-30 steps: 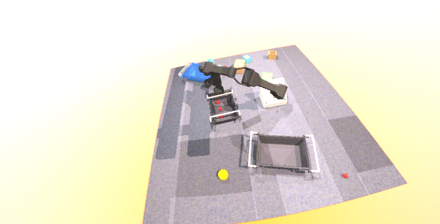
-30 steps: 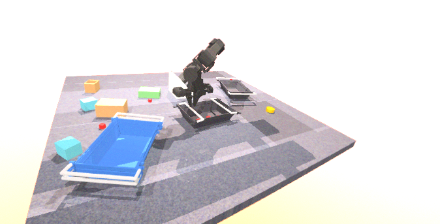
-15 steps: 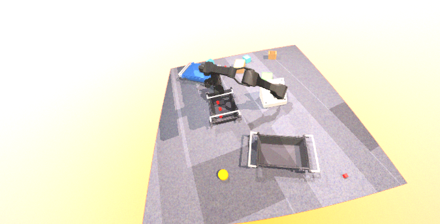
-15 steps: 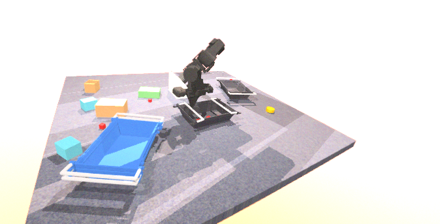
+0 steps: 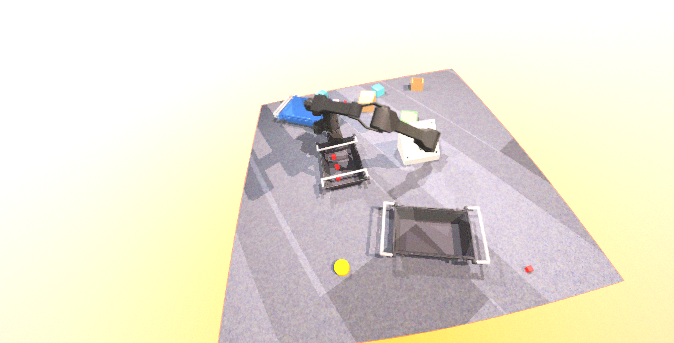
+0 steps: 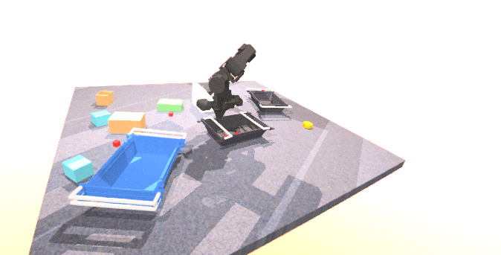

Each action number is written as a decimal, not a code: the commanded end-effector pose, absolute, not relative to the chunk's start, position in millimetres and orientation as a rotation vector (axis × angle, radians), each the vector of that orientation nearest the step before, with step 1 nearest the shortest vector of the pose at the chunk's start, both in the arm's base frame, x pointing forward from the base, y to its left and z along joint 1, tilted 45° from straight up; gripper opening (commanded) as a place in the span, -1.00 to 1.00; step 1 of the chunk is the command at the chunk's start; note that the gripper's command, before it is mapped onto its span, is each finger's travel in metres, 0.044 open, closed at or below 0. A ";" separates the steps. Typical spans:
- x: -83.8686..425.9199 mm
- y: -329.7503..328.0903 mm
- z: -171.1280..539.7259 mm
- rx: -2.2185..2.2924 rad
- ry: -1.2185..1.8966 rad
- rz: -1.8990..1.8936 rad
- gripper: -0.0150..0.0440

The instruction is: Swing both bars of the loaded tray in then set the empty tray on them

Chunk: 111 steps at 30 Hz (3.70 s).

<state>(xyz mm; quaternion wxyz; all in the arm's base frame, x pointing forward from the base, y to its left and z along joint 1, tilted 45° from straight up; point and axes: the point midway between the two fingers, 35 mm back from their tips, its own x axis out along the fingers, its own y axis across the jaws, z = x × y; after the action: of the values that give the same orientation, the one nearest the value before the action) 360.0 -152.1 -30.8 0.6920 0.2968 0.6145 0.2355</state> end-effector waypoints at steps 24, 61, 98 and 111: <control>360.0 -152.1 -30.8 0.663 1.373 0.526 -0.49; 373.2 -100.1 35.7 0.663 1.435 0.449 1.00; 103.6 154.9 244.7 0.968 1.476 0.324 1.00; 110.4 168.9 231.2 0.958 1.481 0.317 1.00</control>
<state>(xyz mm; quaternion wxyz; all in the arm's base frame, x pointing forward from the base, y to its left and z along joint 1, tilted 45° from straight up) 108.3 163.1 238.9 0.6256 0.4190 0.6424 0.1429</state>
